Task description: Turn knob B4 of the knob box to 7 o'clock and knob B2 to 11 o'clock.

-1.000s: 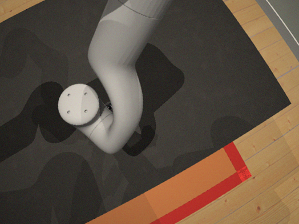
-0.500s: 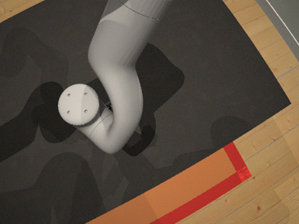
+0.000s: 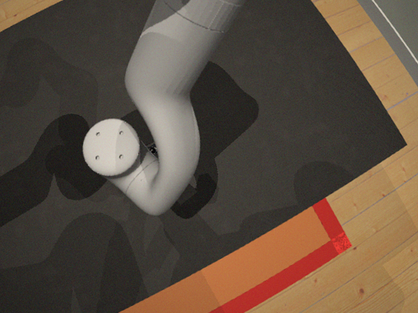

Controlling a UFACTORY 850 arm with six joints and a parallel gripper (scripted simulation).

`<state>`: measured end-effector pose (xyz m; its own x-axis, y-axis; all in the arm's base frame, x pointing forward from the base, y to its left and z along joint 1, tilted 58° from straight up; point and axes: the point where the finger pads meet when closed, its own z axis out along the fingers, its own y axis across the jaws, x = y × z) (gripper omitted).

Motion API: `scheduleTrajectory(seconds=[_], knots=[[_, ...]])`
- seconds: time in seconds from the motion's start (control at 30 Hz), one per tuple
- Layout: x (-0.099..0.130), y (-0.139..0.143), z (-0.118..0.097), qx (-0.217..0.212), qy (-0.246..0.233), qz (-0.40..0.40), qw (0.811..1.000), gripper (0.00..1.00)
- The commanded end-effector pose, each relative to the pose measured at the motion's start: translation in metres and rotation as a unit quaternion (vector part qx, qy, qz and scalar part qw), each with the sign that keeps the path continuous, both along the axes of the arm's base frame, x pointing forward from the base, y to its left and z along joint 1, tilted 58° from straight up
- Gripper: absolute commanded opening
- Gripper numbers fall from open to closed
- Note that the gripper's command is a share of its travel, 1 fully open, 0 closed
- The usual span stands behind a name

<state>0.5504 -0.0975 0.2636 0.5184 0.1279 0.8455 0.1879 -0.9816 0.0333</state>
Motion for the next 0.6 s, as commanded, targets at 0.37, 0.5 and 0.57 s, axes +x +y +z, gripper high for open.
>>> scheduleTrajectory(seconds=[0.37,0.5,0.57], knots=[[0.0036,0.0004,-0.002,0.0,0.0,0.0,1.0,0.19],[0.0036,0.0004,-0.002,0.0,0.0,0.0,1.0,0.19],[0.0036,0.0004,-0.002,0.0,0.0,0.0,1.0,0.19]])
